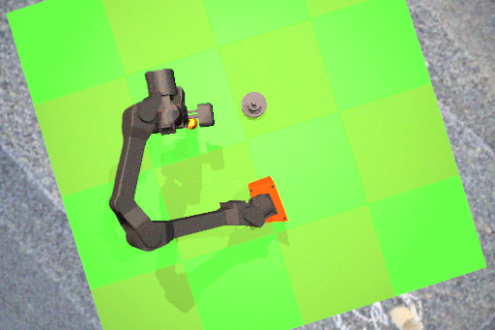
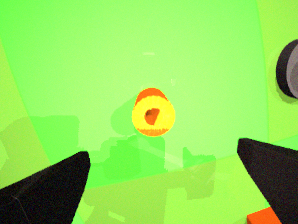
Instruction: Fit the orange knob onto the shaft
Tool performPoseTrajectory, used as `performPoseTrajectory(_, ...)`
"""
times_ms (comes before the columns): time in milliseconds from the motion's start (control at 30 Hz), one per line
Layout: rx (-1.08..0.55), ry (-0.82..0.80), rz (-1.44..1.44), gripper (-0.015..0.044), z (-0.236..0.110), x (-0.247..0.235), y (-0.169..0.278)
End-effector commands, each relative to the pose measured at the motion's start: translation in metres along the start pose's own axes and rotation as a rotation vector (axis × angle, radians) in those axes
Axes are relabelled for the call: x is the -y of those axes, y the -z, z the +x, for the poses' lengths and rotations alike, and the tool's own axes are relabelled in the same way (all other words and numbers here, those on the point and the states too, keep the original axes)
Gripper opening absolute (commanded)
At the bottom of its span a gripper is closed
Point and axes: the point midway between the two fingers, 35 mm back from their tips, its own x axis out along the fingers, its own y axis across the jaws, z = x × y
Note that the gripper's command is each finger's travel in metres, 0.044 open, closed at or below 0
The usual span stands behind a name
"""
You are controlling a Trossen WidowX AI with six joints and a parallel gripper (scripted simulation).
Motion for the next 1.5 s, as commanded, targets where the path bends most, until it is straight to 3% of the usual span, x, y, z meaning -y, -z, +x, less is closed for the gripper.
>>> performPoseTrajectory(0, 0.003, -0.005, -0.06, 0.044, 0.0, -0.001, 0.0)
performPoseTrajectory(167, 0.003, -0.005, -0.06, 0.044, 0.003, -0.002, -0.001)
performPoseTrajectory(300, 0.003, -0.007, -0.06, 0.044, 0.033, -0.002, -0.001)
performPoseTrajectory(1467, 0.003, -0.007, -0.061, 0.044, 0.088, -0.003, -0.003)
